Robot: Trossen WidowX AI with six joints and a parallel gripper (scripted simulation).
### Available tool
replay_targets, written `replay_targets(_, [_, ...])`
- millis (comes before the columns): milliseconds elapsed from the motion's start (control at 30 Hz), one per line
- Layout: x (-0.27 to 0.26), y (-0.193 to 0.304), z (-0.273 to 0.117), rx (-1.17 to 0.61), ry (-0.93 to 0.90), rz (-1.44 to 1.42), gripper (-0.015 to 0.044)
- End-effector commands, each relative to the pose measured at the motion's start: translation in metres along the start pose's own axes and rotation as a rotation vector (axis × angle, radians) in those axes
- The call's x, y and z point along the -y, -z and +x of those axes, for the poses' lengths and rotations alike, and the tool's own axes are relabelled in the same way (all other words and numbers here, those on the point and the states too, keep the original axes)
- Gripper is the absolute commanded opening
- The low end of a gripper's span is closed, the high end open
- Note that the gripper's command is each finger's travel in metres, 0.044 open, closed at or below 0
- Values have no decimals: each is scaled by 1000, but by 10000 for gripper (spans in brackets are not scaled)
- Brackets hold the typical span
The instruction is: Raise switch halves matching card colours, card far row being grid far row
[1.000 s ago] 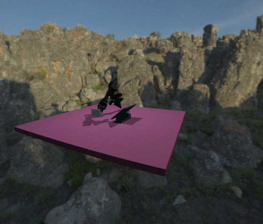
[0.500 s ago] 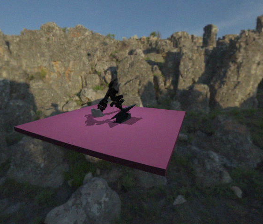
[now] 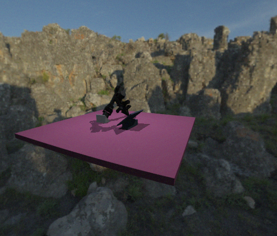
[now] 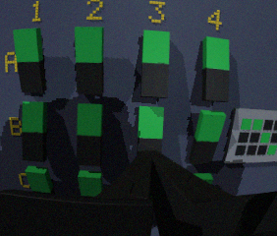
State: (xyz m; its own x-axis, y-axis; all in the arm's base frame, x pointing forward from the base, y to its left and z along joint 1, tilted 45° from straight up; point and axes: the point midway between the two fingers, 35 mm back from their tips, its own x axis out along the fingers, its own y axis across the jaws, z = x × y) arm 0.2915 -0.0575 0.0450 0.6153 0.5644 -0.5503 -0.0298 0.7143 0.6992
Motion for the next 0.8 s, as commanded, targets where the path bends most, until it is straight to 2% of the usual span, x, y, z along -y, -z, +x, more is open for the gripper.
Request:
replay_targets(0, [1,0,0,0,4,3,0])
replay_targets(767, [1,0,3,1,4,3,0])
